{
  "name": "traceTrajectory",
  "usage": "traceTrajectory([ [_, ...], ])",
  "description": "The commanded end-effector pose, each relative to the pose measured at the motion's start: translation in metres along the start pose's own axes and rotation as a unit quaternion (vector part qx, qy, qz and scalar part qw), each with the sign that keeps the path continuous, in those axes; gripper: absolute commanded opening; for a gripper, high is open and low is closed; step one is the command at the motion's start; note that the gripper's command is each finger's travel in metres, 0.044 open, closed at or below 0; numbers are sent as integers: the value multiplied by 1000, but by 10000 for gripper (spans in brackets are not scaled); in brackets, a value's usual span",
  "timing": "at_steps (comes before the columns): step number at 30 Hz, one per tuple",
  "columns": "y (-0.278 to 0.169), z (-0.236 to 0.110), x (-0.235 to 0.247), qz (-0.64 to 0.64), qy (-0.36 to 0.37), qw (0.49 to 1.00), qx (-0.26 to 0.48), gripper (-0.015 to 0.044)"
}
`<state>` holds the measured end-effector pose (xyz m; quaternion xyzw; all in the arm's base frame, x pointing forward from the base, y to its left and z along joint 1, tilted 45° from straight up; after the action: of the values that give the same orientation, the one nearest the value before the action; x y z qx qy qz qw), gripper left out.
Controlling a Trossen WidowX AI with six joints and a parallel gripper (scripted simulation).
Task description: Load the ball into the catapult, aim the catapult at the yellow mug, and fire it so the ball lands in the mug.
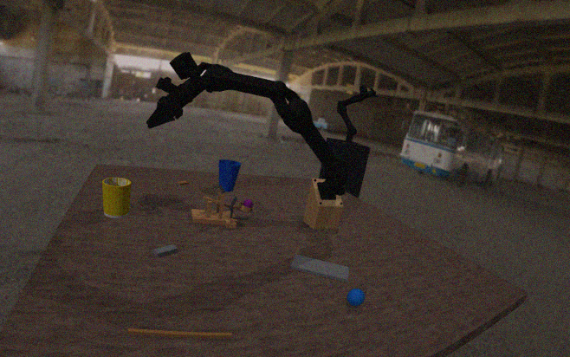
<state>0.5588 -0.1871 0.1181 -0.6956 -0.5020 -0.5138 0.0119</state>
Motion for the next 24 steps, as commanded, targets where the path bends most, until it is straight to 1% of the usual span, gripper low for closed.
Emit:
traceTrajectory([
  [1, 2, 5, 0, -4, 5, 1000, -4, 440],
  [5, 9, 11, 1, -21, 8, 1000, -15, 440],
  [21, 9, 11, 1, -21, 8, 1000, -15, 20],
  [22, 9, 11, 1, -21, 8, 1000, -15, 0],
  [24, 9, 11, 1, -21, 8, 1000, -15, 0],
])
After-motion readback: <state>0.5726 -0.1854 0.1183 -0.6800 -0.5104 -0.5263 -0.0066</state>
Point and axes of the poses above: the point midway between the two fingers, 35 mm back from their tips, its own z axis out along the fingers, its own x axis across the jaws, y = z × x, the point moved 4 cm from there along -z, back along the fingers, and after that the axes turned 3 degrees about z, right-handed, at the moved point
